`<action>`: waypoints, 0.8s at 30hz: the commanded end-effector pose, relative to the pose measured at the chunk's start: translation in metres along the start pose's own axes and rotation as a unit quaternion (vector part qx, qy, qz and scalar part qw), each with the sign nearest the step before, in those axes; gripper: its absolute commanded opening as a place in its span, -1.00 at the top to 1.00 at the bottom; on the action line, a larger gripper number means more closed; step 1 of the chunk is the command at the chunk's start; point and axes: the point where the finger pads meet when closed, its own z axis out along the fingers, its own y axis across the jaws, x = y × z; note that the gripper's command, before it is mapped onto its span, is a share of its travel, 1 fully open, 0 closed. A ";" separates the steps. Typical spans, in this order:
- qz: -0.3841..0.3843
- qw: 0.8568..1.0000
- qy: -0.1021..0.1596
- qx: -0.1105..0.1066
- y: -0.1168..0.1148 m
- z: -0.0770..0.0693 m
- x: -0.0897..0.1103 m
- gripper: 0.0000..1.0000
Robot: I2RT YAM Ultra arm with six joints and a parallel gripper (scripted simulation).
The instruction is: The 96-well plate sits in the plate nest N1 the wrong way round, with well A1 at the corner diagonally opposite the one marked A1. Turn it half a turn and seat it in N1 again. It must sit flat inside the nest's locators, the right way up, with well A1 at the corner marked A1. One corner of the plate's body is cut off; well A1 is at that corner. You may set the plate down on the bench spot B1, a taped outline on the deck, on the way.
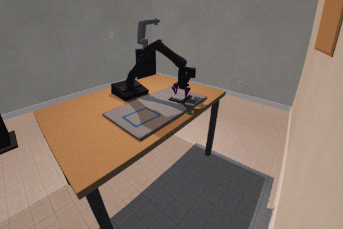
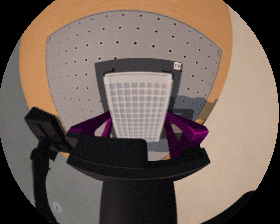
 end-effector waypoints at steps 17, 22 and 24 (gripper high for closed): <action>0.002 0.999 -0.017 0.031 -0.014 -0.015 -0.006 1.00; 0.000 1.000 -0.006 0.009 -0.003 -0.002 -0.002 -1.00; 0.000 1.000 -0.006 0.009 -0.003 -0.002 -0.002 -1.00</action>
